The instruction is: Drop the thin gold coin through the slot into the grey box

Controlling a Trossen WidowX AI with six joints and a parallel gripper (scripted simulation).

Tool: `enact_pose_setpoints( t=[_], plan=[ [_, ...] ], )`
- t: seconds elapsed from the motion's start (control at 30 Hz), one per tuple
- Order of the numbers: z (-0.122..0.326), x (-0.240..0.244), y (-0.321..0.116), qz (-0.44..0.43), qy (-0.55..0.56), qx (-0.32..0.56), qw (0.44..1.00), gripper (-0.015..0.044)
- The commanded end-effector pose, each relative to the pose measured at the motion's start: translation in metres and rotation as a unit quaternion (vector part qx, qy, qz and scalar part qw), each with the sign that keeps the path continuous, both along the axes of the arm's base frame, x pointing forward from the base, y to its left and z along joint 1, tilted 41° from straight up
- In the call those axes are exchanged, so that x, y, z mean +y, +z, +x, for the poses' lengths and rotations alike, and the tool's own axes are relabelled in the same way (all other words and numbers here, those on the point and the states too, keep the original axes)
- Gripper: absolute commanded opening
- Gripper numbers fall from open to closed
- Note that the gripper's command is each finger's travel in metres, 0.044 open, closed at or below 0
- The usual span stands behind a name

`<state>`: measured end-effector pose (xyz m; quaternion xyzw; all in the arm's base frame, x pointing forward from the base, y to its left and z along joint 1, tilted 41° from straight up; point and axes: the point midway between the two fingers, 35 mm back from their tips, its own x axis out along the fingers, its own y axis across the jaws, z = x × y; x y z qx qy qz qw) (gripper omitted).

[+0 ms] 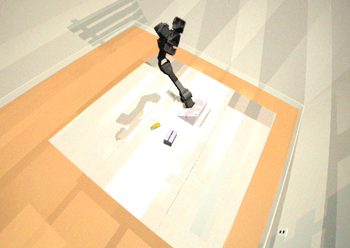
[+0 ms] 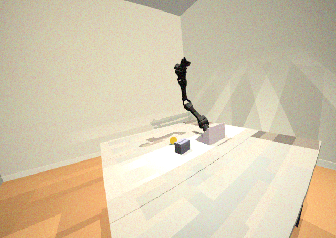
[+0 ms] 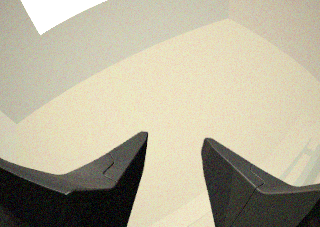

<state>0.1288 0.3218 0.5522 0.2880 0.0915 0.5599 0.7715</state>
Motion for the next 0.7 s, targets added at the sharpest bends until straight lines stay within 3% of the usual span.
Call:
enact_pose_setpoints(
  t=[0.0, 0.33, 0.67],
  plan=[
    [0.029, 0.001, -0.025, -0.034, -0.046, 0.035, 0.998, 0.0161],
    [0.123, -0.018, -0.133, -0.186, -0.209, 0.146, 0.949, 0.0161],
    [0.194, -0.103, -0.257, -0.362, -0.381, 0.268, 0.807, 0.0161]
  ],
)
